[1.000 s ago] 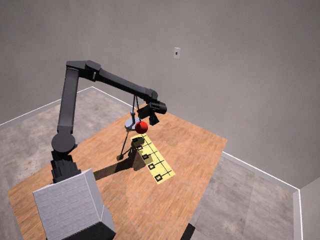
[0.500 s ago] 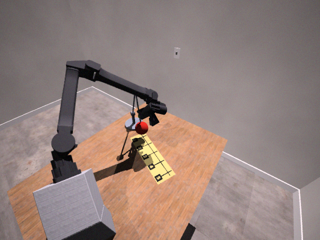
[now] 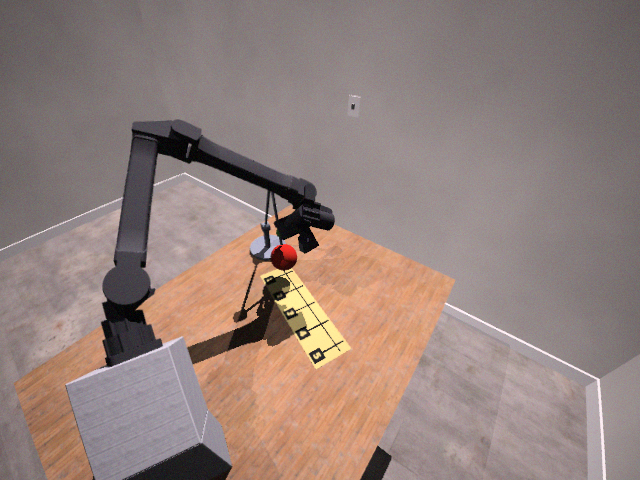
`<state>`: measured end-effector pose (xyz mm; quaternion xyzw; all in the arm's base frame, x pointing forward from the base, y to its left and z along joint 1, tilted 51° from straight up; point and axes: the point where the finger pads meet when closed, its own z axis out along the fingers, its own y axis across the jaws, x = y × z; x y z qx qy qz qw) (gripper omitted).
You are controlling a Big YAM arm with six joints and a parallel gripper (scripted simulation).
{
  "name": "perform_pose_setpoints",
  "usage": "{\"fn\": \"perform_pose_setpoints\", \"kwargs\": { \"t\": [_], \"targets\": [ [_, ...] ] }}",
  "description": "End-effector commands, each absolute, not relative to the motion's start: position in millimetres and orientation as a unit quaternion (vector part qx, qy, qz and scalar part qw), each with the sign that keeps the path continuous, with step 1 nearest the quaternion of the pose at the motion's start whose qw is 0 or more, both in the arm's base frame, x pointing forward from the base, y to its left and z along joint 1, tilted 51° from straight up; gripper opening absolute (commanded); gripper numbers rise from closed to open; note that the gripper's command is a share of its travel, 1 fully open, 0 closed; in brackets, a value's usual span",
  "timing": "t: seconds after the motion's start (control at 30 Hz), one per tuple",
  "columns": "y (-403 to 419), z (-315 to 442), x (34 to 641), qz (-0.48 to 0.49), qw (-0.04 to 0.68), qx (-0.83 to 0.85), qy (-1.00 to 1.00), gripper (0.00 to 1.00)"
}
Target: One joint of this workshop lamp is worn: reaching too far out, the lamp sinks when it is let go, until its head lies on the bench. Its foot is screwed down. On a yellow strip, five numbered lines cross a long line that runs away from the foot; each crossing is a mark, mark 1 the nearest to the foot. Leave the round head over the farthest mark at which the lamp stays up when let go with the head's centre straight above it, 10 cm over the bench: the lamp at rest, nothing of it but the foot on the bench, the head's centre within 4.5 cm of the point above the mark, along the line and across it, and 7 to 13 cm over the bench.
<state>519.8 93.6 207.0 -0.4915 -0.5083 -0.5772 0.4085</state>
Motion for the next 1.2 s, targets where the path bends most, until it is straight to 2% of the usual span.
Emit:
{"fn": "perform_pose_setpoints", "kwargs": {
  "t": [0.0, 1.17],
  "targets": [
    [73.8, 186.6, 517.2, -0.614, 0.411, -0.509, -0.442, 0.0],
    [54.4, 162.0, 512.0, -0.643, 0.414, -0.525, -0.374, 0.0]
  ]
}}
